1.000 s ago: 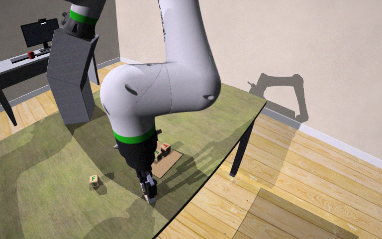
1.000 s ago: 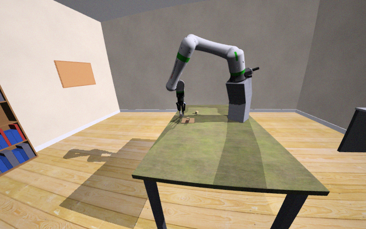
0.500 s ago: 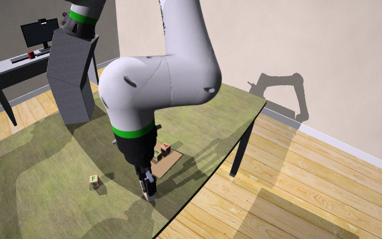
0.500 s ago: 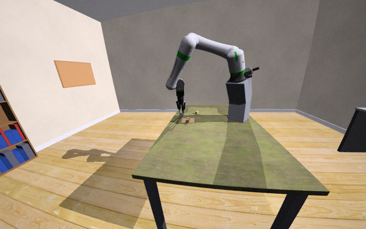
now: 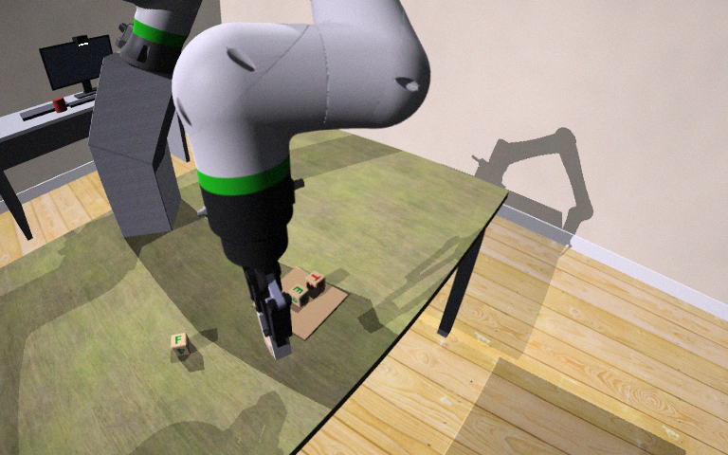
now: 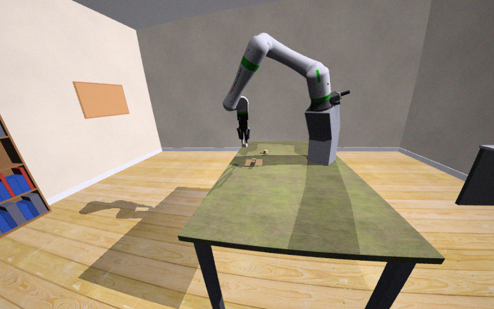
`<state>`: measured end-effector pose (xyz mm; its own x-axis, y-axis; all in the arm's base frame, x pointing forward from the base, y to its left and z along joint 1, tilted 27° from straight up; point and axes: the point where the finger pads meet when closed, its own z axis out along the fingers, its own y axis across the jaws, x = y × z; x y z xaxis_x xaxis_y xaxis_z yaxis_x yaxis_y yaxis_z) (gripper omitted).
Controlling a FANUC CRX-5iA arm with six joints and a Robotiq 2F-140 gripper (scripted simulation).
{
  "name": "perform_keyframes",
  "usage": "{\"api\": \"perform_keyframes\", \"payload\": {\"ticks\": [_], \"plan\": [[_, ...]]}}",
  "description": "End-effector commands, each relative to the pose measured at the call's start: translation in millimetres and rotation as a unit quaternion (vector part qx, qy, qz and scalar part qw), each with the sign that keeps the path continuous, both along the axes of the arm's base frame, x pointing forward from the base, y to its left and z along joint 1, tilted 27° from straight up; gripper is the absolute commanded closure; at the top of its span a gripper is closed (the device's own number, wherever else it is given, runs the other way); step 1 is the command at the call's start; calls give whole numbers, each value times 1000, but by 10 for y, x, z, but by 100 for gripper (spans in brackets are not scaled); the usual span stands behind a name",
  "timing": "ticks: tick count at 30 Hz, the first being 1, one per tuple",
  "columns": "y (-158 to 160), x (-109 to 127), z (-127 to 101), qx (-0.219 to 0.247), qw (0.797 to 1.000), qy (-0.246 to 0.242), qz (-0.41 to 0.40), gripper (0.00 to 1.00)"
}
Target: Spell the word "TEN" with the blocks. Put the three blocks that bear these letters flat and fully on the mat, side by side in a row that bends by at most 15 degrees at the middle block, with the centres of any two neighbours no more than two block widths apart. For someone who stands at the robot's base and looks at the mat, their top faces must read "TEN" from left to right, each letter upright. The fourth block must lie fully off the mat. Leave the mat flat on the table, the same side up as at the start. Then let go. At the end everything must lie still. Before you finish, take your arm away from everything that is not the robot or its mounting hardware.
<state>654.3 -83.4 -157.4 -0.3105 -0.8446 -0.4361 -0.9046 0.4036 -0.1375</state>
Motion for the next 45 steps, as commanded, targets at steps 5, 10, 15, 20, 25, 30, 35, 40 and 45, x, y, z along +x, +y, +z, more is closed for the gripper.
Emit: {"api": "perform_keyframes", "payload": {"ticks": [5,10,15,20,25,30,35,40,45], "plan": [[-21,-18,58,0,1000,0,0,84],[-21,-18,58,0,1000,0,-1,84],[4,-35,61,9,1000,11,-27,84],[45,-65,66,24,997,28,-72,84],[102,-107,73,45,988,53,-135,84],[152,-147,79,64,977,75,-191,84],[201,-186,84,82,961,96,-245,84],[246,-223,90,98,943,116,-294,84],[293,-265,95,116,921,137,-347,84]]}}
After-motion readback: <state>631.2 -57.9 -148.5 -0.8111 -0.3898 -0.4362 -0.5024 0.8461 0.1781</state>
